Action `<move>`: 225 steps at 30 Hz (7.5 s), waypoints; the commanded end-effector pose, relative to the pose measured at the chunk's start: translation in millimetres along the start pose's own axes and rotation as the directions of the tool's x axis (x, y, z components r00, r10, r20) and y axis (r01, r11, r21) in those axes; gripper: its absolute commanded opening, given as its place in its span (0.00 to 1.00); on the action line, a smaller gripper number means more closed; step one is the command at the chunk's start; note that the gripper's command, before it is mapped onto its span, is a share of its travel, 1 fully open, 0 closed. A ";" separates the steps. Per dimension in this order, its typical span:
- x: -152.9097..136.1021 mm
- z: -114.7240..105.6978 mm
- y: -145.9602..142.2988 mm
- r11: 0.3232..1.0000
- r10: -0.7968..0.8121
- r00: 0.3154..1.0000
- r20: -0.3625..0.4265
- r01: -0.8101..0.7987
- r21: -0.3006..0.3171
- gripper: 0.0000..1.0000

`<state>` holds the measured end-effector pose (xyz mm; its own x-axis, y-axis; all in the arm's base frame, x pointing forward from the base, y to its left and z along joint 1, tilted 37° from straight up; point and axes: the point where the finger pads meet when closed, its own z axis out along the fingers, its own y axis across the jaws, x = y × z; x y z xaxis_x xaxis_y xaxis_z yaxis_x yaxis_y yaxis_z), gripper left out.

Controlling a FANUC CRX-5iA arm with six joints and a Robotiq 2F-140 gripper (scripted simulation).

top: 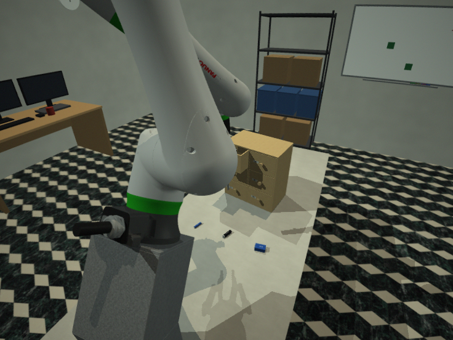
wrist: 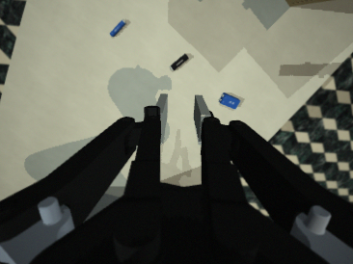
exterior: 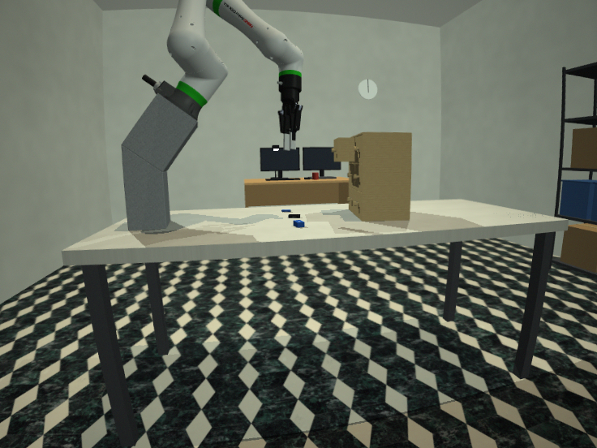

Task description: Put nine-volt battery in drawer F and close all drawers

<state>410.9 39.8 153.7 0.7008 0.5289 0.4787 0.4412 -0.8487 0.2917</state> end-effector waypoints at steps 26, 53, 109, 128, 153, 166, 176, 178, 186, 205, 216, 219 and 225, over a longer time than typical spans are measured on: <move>-49.8 152.0 101.0 0.651 -0.756 0.645 -0.114 0.759 -0.021 0.20; -74.0 211.9 139.4 0.366 -0.928 0.360 -0.100 0.929 -0.056 0.20; -71.2 245.7 136.5 0.366 -0.928 0.360 -0.099 0.929 -0.056 0.26; -69.7 264.8 134.9 0.366 -0.928 0.360 -0.099 0.929 -0.056 0.26; -68.8 273.8 134.2 0.366 -0.928 0.360 -0.099 0.929 -0.056 0.26; -67.5 289.4 133.1 0.366 -0.928 0.360 -0.099 0.929 -0.056 0.26; -67.5 289.4 133.1 0.366 -0.928 0.360 -0.099 0.929 -0.056 0.26; -67.5 289.4 133.1 0.366 -0.928 0.360 -0.099 0.929 -0.056 0.26; -67.5 289.4 133.1 0.366 -0.928 0.360 -0.099 0.929 -0.056 0.14; -67.5 289.4 133.1 0.366 -0.928 0.360 -0.099 0.929 -0.056 0.14; -70.4 256.6 135.5 0.366 -0.928 0.360 -0.099 0.929 -0.056 0.14; -72.2 235.6 137.0 0.366 -0.928 0.360 -0.099 0.929 -0.056 0.14; -74.4 211.8 138.7 0.366 -0.928 0.360 -0.099 0.929 -0.056 0.14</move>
<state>551.0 -113.6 -34.9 -0.2035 0.9786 -0.0319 0.7748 0.1809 0.6058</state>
